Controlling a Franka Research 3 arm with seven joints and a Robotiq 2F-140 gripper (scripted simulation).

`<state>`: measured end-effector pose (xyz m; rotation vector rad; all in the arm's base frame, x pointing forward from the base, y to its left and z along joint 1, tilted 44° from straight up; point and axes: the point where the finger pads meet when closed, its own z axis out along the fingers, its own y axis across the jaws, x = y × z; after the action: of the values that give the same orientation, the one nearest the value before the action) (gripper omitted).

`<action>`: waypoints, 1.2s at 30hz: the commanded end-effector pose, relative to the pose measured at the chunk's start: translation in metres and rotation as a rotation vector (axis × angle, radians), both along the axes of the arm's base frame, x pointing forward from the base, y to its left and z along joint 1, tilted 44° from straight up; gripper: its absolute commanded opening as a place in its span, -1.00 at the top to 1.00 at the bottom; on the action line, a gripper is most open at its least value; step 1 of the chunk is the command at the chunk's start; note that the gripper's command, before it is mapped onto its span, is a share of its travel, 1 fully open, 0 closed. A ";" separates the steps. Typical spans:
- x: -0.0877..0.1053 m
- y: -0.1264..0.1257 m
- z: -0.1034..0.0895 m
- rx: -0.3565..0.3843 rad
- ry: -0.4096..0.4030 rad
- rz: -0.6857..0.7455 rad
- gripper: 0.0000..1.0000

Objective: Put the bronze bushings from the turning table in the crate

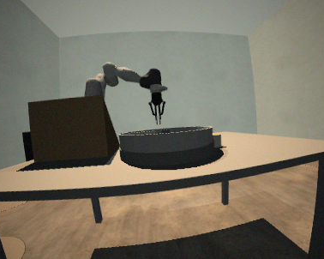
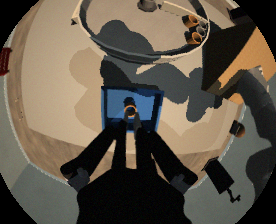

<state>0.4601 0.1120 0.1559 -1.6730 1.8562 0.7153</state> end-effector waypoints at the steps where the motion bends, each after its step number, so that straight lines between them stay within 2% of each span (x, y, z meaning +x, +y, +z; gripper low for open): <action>1: -0.022 -0.026 -0.024 -0.003 -0.017 0.012 0.81; 3: -0.035 -0.039 -0.038 -0.003 -0.017 0.012 0.81; 6: -0.039 -0.044 -0.042 -0.003 -0.017 0.012 0.81; 7: -0.053 -0.061 -0.059 -0.005 -0.017 0.012 0.81; 20: -0.132 -0.143 -0.143 -0.005 -0.017 0.012 0.81; 22: -0.132 -0.143 -0.143 -0.005 -0.017 0.012 0.81; 23: -0.146 -0.157 -0.157 -0.005 -0.017 0.012 0.81; 25: -0.158 -0.169 -0.170 -0.005 -0.017 0.012 0.81; 36: -0.161 -0.172 -0.173 -0.005 -0.017 0.012 0.81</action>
<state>0.2970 -0.0607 -0.0177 -1.6252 1.9308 0.7365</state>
